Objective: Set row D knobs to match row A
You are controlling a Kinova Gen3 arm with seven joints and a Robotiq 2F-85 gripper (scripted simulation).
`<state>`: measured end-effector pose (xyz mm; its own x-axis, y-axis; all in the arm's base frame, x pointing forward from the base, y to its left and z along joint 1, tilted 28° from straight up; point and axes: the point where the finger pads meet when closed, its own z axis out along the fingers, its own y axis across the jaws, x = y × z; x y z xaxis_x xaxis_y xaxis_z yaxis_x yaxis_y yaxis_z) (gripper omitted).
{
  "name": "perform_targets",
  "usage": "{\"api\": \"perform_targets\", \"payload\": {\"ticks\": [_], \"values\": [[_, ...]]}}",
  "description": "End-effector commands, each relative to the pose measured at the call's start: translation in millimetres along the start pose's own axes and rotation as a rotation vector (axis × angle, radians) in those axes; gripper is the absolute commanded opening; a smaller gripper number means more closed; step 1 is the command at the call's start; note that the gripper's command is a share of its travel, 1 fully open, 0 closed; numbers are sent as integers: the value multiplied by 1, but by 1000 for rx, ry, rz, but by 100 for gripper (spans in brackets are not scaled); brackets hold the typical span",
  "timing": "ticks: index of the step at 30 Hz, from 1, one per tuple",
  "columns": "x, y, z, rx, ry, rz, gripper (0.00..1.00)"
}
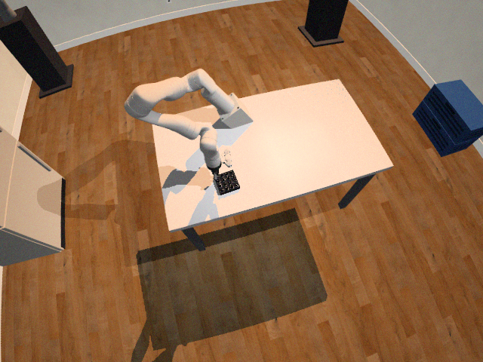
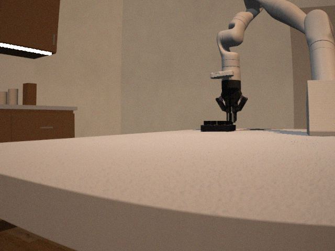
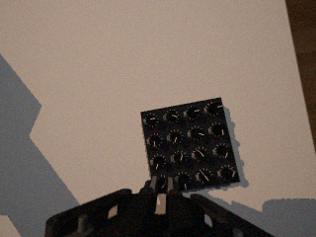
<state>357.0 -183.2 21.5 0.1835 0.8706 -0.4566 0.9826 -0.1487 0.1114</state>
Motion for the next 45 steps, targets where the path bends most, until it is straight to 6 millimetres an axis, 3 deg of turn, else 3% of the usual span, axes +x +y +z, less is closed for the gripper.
{"api": "perform_targets", "payload": {"ticks": [1, 32, 45], "values": [[0, 0, 0, 0, 0, -8, 8], [0, 0, 0, 0, 0, -388, 8], [0, 0, 0, 0, 0, -430, 8]]}}
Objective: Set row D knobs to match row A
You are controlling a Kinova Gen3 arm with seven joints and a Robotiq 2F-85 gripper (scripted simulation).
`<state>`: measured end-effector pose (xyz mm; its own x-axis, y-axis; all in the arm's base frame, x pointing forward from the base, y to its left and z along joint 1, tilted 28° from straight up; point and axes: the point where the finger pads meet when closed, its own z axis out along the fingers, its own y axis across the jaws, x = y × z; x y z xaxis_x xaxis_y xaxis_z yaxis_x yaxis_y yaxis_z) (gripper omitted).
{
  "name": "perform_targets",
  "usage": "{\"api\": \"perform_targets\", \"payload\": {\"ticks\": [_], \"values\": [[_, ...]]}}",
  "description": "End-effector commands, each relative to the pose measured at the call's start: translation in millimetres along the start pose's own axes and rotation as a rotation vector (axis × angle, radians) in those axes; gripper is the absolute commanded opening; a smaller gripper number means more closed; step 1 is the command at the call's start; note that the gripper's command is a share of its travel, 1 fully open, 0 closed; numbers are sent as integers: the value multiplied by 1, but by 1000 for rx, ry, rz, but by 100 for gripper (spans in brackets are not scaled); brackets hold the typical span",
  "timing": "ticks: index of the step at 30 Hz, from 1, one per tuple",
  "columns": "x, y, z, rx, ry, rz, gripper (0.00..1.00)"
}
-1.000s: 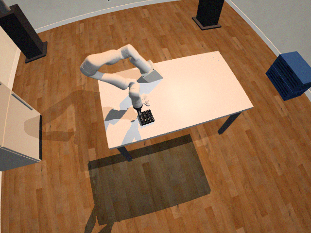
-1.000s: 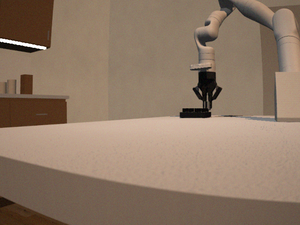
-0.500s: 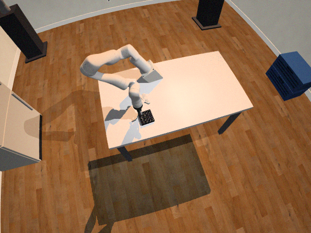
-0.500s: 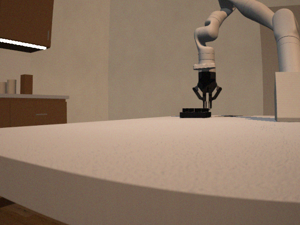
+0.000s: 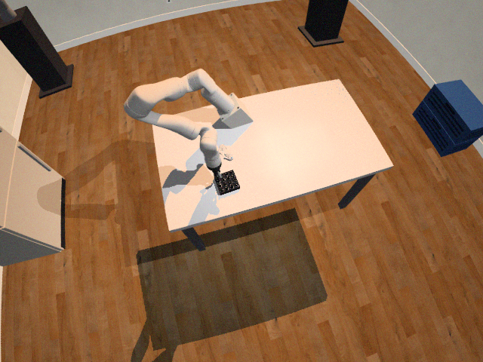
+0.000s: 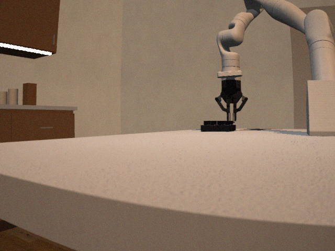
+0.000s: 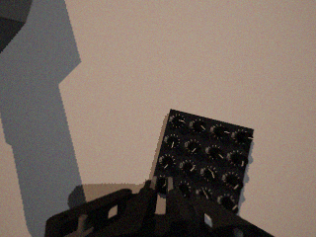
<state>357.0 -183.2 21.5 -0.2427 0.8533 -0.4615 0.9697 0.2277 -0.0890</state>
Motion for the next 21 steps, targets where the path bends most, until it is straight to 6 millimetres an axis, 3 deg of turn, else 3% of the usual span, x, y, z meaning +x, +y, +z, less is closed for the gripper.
{"api": "perform_targets", "payload": {"ticks": [1, 9, 10, 21], "values": [[0, 0, 0, 0, 1, 0, 8], [0, 0, 0, 0, 1, 0, 8], [0, 0, 0, 0, 1, 0, 19], [0, 0, 0, 0, 1, 0, 19]]}}
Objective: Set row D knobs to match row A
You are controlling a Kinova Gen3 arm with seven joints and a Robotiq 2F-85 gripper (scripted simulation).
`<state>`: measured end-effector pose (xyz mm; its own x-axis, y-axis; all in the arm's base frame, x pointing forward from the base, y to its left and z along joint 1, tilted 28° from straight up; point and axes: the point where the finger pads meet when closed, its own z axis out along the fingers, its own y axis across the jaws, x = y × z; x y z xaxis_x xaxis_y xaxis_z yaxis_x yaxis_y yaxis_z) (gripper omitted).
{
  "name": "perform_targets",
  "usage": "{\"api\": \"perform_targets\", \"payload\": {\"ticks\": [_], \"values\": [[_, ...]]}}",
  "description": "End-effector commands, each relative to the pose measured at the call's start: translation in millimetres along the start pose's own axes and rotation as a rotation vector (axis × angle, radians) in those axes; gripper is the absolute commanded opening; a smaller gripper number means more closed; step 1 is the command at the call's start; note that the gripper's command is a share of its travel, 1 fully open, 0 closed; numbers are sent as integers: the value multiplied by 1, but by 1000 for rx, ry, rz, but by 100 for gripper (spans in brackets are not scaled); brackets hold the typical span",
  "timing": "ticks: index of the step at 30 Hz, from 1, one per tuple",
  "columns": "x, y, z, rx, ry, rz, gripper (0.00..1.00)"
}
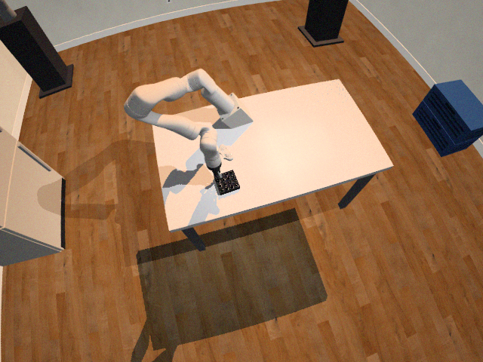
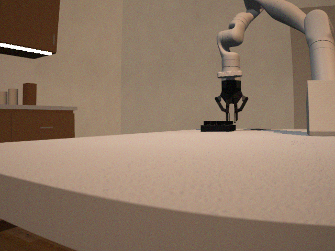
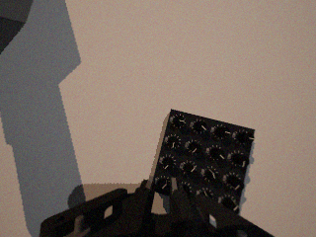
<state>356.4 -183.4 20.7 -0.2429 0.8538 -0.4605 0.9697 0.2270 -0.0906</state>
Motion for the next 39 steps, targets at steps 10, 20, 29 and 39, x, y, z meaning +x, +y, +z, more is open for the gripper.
{"api": "perform_targets", "payload": {"ticks": [10, 20, 29, 39], "values": [[0, 1, -1, -1, 0, 0, 19], [0, 1, -14, -1, 0, 0, 19], [0, 0, -33, -1, 0, 0, 19], [0, 0, -38, -1, 0, 0, 19]]}}
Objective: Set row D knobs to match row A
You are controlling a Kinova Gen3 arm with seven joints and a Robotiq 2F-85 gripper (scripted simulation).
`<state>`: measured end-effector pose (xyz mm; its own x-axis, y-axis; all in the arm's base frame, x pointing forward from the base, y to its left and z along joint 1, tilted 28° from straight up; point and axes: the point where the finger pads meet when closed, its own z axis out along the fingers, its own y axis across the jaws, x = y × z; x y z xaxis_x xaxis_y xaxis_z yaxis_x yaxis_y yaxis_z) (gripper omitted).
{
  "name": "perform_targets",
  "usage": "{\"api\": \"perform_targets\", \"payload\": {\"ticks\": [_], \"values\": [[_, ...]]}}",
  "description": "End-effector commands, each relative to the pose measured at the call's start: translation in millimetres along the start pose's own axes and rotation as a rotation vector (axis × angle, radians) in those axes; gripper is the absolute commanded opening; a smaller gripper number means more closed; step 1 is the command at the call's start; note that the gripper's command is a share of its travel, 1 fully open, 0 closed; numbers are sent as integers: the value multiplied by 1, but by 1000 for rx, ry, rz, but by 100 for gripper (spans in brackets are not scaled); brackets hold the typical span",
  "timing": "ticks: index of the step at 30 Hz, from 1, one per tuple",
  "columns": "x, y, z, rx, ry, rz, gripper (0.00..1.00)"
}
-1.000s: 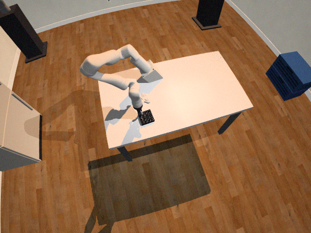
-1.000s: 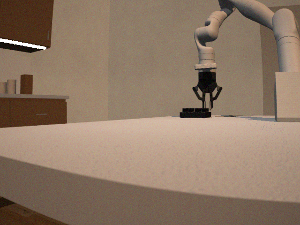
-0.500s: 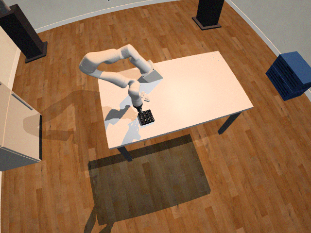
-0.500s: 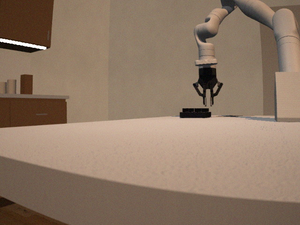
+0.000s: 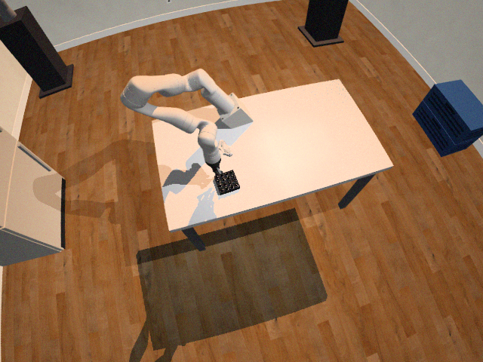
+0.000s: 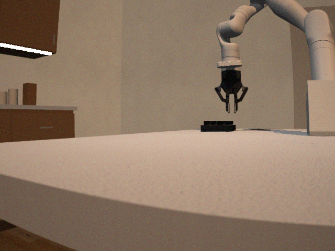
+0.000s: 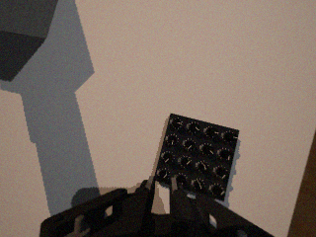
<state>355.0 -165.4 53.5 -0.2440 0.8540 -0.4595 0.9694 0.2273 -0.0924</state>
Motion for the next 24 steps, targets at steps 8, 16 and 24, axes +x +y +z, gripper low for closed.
{"api": "perform_targets", "payload": {"ticks": [8, 16, 24], "values": [[-1, 1, -1, -3, -2, 1, 19], [-1, 1, -8, -3, -2, 1, 100], [-1, 1, -30, -3, -2, 1, 100]]}}
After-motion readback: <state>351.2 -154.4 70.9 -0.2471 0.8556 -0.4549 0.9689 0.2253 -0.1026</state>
